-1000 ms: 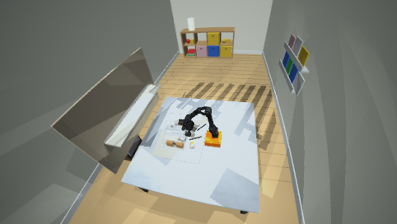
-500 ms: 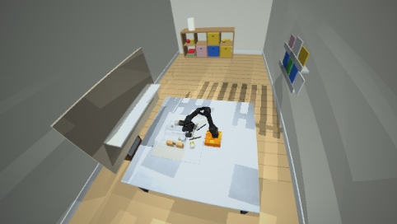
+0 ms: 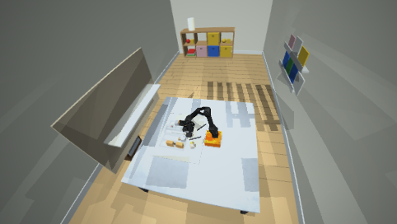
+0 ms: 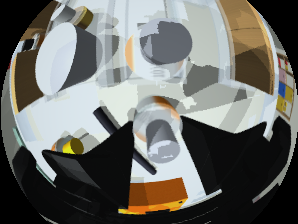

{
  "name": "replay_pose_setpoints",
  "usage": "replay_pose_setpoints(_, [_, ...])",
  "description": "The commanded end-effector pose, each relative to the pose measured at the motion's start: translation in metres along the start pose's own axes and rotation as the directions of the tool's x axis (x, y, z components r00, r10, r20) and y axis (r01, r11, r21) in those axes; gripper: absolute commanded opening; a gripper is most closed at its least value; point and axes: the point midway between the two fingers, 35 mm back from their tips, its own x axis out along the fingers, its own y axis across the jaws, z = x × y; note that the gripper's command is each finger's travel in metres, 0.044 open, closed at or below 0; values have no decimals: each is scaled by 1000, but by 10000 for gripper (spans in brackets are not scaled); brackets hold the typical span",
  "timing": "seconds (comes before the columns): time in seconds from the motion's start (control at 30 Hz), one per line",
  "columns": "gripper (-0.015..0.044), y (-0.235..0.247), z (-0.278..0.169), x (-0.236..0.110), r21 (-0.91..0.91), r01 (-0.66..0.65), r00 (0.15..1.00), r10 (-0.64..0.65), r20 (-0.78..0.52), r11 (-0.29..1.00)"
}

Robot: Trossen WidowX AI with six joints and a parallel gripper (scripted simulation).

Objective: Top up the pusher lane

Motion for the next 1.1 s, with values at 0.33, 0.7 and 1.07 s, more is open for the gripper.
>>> replay_pose_setpoints(0.33, [0, -2, 3, -53, -1, 1, 1000, -1, -7, 1000])
replay_pose_setpoints(0.7, [0, -2, 11, -104, 10, 1, 1000, -1, 18, 1000])
replay_pose_setpoints(1.07, [0, -1, 13, -64, 29, 0, 1000, -1, 18, 1000])
